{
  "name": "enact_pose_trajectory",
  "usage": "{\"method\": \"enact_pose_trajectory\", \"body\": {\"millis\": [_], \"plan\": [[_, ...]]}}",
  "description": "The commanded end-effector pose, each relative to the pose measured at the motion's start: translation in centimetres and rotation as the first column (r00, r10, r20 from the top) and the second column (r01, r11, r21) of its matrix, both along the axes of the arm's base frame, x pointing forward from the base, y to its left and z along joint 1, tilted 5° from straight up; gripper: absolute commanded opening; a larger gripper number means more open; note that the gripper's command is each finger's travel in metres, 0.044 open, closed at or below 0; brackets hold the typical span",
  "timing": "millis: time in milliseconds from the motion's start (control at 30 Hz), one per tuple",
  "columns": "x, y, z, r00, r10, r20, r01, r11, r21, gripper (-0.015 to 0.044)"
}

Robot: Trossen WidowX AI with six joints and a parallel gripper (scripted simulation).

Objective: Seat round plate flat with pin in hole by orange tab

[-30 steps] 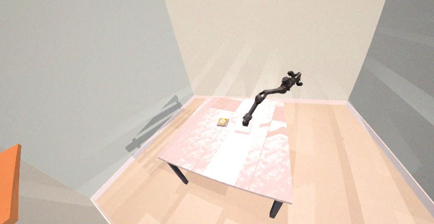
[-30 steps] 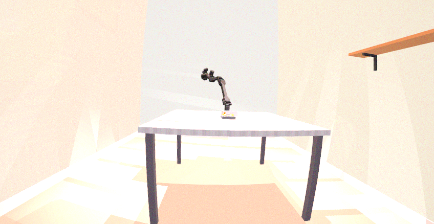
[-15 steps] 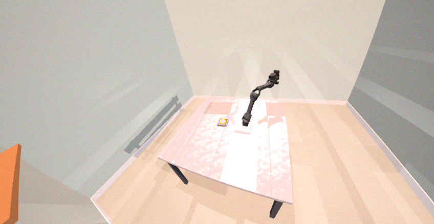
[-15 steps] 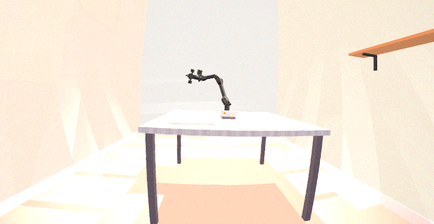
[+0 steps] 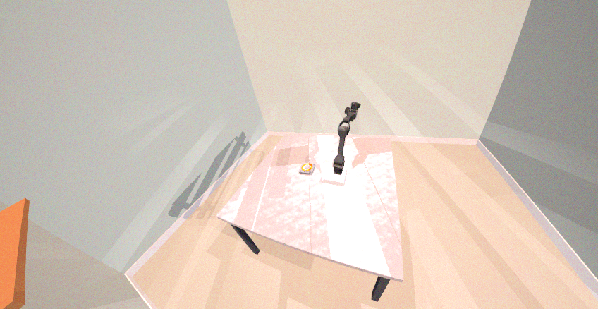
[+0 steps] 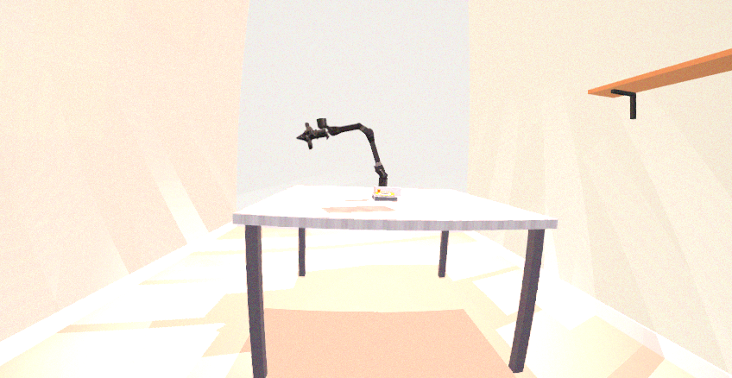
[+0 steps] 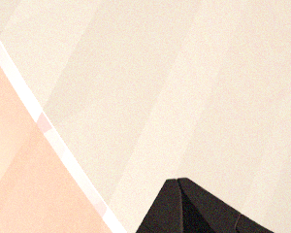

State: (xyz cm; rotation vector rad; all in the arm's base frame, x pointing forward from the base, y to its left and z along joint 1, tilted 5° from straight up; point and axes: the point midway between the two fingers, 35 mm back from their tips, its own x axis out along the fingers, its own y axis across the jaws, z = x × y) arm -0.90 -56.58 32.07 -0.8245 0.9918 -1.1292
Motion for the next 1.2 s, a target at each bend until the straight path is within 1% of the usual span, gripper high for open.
{"method": "enact_pose_trajectory", "body": {"millis": [0, 67, 133, 233, 333, 400, 500, 600, 667, 767, 867, 933, 1033, 1133, 1167], "plan": [[6.8, 1.5, -2.7, 0.993, 0.082, 0.083, -0.092, 0.988, 0.122, 0.0000], [10.2, 2.6, -4.4, 0.986, 0.117, 0.122, -0.139, 0.971, 0.192, 0.0000], [11.8, 3.2, -5.2, 0.982, 0.132, 0.139, -0.161, 0.961, 0.225, 0.0000], [17.8, 6.4, -8.3, 0.964, 0.178, 0.197, -0.239, 0.904, 0.355, 0.0000], [22.0, 9.6, -10.7, 0.952, 0.203, 0.230, -0.290, 0.842, 0.455, 0.0000], [23.2, 10.6, -11.4, 0.949, 0.209, 0.237, -0.302, 0.821, 0.484, 0.0000], [27.7, 15.8, -14.3, 0.939, 0.230, 0.255, -0.340, 0.719, 0.605, 0.0000], [30.5, 20.3, -16.5, 0.937, 0.242, 0.251, -0.349, 0.632, 0.692, 0.0000], [31.2, 21.7, -17.1, 0.937, 0.246, 0.247, -0.348, 0.605, 0.717, 0.0000], [33.4, 28.0, -19.5, 0.941, 0.264, 0.212, -0.320, 0.489, 0.811, 0.0000], [34.3, 33.4, -21.3, 0.945, 0.283, 0.163, -0.270, 0.399, 0.876, 0.0000], [34.4, 34.9, -21.8, 0.946, 0.290, 0.145, -0.252, 0.376, 0.892, 0.0000], [33.9, 41.0, -23.5, 0.944, 0.324, 0.059, -0.159, 0.293, 0.943, 0.0000], [32.3, 46.7, -24.8, 0.930, 0.365, -0.049, -0.043, 0.240, 0.970, 0.0000], [32.2, 47.0, -24.8, 0.929, 0.367, -0.055, -0.037, 0.238, 0.971, 0.0000]]}}
